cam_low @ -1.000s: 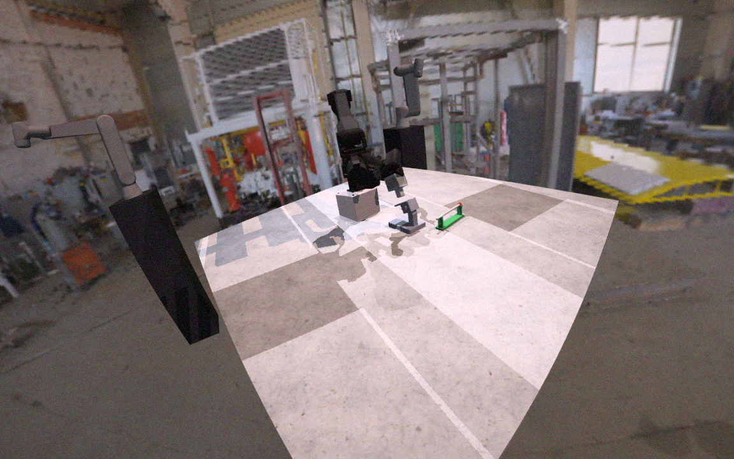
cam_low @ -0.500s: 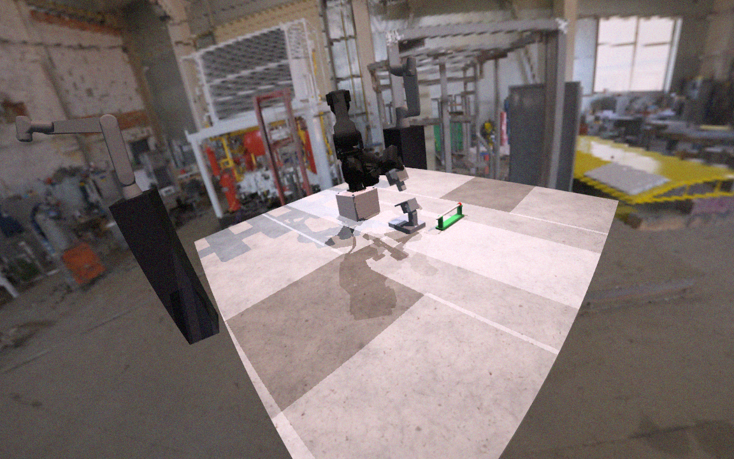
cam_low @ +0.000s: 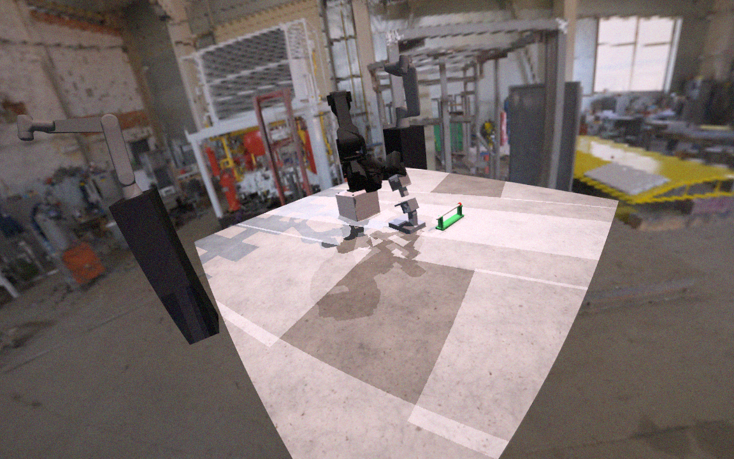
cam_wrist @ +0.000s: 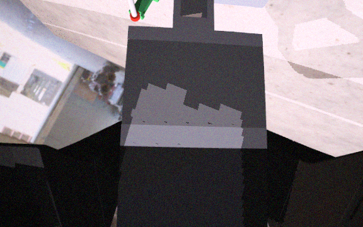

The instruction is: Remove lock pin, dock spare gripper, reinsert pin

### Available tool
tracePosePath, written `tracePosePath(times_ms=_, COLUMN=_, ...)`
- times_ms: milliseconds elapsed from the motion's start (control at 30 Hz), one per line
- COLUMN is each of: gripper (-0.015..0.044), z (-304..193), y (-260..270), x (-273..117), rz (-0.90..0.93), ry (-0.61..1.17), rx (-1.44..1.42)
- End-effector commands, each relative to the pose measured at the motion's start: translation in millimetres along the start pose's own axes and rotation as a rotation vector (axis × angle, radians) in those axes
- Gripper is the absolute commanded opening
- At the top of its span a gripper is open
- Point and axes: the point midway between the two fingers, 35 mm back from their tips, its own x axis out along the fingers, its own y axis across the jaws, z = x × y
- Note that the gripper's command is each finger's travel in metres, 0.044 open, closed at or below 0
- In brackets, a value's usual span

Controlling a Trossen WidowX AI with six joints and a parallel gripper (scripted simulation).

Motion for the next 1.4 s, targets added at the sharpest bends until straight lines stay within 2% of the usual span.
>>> tracePosePath(times_ms=0, gripper=0.0000, z=3.4, y=1.1, x=3.5, rz=0.010, ry=0.008, rx=0.006)
tracePosePath(times_ms=1033, gripper=0.0000, z=40.5, y=1.4, x=26.4, rz=0.010, ry=0.007, rx=0.005)
tracePosePath(times_ms=1367, gripper=0.0000, z=38.9, y=-0.3, x=25.3, rz=0.003, ry=0.007, rx=0.008)
